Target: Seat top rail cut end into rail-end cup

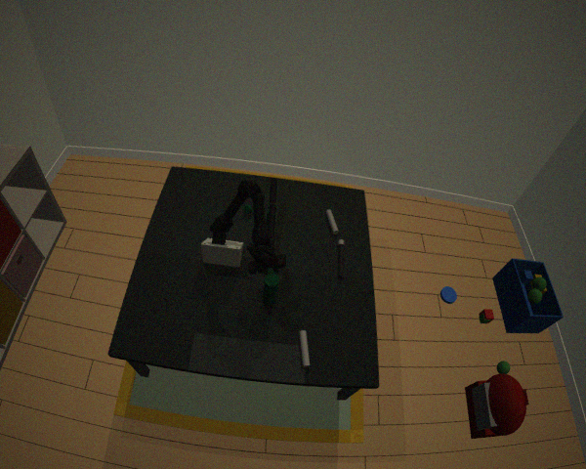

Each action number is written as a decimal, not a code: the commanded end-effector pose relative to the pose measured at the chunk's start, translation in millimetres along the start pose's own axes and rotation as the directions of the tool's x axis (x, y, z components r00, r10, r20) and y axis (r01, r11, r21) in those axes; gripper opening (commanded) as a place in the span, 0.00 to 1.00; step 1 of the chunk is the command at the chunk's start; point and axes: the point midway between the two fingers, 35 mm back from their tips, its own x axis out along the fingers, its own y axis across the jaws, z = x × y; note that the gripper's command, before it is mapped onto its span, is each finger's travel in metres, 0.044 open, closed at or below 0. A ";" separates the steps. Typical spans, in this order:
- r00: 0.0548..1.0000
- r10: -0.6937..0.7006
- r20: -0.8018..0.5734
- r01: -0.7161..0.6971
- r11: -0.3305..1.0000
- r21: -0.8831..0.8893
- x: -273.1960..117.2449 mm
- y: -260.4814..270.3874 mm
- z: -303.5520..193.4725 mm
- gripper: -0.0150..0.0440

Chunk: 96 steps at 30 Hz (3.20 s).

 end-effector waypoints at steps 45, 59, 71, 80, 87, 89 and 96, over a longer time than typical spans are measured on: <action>1.000 -0.003 0.007 0.003 1.000 -0.009 -19.4 -11.0 20.1 1.00; 1.000 -0.003 0.007 0.001 0.972 0.235 -46.5 -27.0 50.7 1.00; 1.000 0.000 0.007 -0.006 0.270 0.963 -108.6 -48.2 131.2 1.00; 1.000 0.000 0.007 -0.007 -0.006 1.000 -123.6 -48.6 155.3 1.00; 1.000 0.000 0.007 -0.007 -0.006 1.000 -123.6 -48.6 155.3 1.00; 1.000 0.000 0.007 -0.007 -0.006 1.000 -123.6 -48.6 155.3 1.00; 1.000 0.017 0.010 -0.010 0.044 0.999 -120.3 -48.1 156.0 1.00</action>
